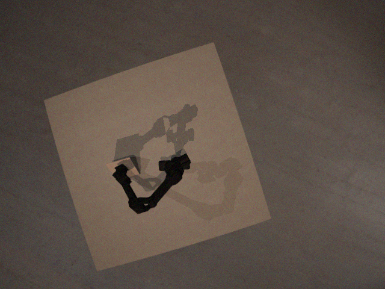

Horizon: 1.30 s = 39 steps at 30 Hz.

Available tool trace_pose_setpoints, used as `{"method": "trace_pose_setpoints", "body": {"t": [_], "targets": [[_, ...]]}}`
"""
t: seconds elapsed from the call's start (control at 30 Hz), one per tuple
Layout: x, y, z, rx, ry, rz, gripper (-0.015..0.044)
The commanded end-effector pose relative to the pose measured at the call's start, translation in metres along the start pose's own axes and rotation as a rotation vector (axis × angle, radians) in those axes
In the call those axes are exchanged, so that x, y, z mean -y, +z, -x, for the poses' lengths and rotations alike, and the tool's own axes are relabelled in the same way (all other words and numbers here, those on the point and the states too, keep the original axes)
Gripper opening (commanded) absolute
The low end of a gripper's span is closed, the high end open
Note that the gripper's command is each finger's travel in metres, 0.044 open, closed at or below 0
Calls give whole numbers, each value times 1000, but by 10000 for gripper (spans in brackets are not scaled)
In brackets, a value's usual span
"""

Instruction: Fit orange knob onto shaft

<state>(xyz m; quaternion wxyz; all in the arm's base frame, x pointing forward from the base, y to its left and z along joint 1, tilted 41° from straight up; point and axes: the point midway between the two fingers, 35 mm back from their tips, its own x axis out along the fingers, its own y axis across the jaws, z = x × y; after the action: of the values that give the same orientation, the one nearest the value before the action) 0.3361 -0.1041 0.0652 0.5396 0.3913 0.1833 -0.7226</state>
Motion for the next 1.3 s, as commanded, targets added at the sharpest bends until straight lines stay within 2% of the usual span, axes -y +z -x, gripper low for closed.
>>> {"method": "trace_pose_setpoints", "body": {"t": [0.0,0.6,0.83,1.27], "targets": [[1,0,0,2,1,-7,0],[-1,1,3,2,1,-7,0],[-1,1,2,2,1,-206,0],[1,0,-2,2,1,-216,0]]}}
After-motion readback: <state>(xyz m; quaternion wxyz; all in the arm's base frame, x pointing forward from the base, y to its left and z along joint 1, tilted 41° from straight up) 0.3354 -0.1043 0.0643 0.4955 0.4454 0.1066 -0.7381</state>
